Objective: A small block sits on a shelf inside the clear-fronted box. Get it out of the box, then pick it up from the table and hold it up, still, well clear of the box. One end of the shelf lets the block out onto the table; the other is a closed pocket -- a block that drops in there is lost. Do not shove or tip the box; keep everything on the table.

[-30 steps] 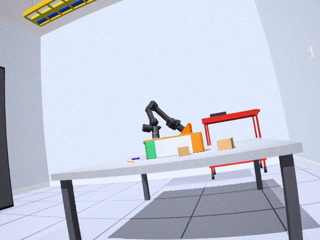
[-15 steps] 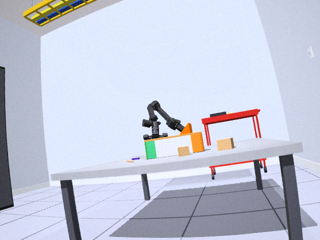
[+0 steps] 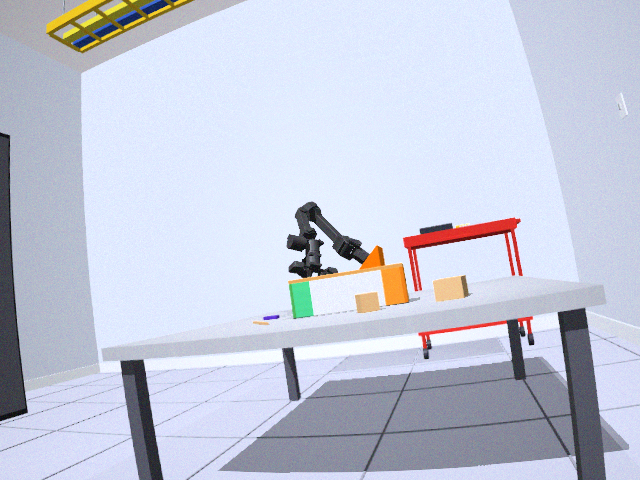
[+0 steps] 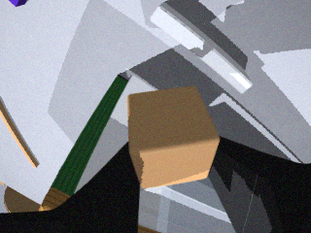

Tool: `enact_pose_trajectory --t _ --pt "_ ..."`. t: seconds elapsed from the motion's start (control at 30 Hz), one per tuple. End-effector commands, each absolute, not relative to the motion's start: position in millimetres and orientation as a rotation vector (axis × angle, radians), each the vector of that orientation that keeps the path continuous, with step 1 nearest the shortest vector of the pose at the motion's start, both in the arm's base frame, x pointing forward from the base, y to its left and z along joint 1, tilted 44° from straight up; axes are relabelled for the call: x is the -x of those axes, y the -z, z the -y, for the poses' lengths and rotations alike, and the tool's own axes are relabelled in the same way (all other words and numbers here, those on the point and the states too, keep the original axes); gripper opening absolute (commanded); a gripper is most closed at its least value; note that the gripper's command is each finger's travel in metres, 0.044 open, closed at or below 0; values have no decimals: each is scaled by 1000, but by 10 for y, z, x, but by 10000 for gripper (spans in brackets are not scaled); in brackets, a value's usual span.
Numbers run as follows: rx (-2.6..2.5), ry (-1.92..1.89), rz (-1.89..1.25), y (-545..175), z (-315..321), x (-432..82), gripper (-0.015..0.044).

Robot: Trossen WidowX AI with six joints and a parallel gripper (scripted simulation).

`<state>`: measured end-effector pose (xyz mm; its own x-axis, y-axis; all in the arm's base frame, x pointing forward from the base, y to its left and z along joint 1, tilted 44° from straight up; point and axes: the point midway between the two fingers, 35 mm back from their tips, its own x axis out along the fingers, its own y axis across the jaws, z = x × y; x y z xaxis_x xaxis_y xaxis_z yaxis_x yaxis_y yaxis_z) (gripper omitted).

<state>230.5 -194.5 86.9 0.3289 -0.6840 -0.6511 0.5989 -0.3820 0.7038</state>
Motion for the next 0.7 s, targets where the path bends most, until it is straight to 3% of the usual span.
enact_pose_trajectory --t 0.0,0.67 --pt "-1291 1350 -7 -875 1910 -2303 0" --pt "-604 1192 -483 -893 1734 -2284 0"
